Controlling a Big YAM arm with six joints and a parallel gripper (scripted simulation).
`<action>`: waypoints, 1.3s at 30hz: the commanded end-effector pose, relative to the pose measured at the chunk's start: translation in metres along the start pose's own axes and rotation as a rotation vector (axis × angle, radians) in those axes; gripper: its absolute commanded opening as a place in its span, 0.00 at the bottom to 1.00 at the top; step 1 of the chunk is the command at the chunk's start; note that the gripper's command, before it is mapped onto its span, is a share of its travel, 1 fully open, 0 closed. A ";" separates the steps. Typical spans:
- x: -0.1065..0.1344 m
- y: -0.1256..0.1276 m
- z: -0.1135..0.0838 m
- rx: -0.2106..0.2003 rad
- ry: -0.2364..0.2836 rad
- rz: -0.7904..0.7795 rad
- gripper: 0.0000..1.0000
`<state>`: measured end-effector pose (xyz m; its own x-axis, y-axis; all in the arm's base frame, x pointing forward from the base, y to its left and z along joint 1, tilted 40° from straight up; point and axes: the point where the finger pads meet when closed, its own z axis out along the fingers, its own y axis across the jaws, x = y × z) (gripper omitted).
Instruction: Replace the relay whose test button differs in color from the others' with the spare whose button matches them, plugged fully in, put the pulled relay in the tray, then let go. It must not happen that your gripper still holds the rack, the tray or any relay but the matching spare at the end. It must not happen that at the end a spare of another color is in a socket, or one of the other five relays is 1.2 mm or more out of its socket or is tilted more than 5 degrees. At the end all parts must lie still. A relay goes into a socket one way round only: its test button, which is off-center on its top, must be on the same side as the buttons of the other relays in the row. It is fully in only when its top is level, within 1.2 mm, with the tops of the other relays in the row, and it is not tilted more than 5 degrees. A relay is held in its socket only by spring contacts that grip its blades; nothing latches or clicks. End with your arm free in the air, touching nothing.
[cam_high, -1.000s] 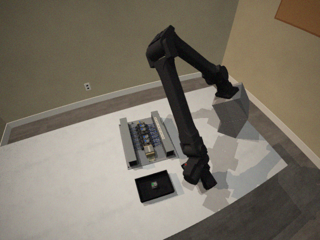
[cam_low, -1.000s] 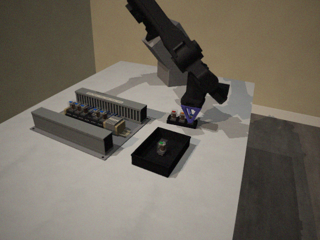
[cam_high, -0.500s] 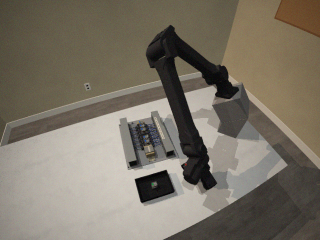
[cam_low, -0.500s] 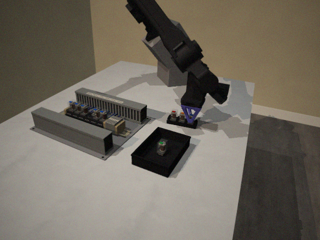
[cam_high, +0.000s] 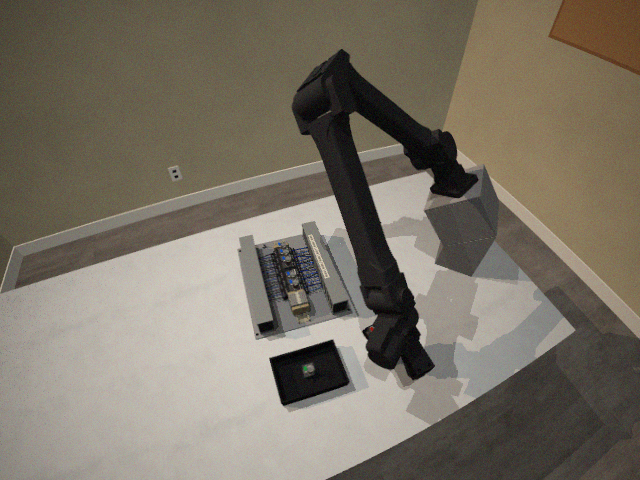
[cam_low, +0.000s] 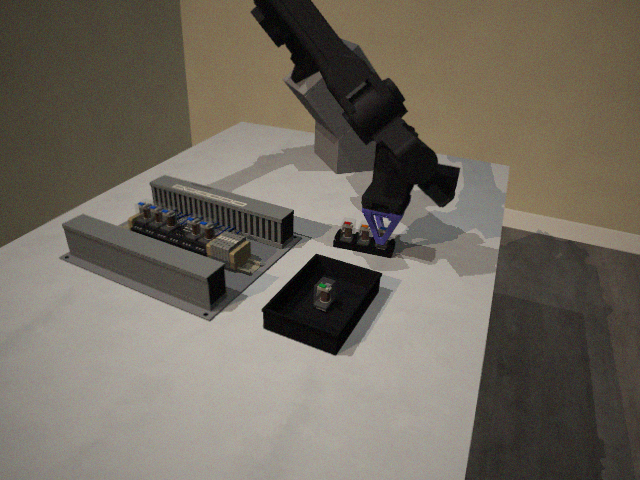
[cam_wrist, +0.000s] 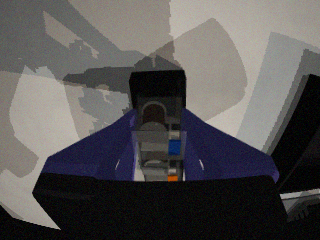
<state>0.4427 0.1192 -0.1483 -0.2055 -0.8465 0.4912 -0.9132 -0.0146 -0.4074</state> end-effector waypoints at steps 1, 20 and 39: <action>-0.014 -0.024 -0.025 0.047 -0.037 0.019 0.00; -0.014 -0.024 -0.035 0.048 -0.037 0.020 0.00; -0.014 -0.024 -0.045 0.048 -0.037 0.021 0.00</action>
<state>0.4382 0.1306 -0.1334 -0.2069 -0.8482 0.4875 -0.9115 -0.0139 -0.4110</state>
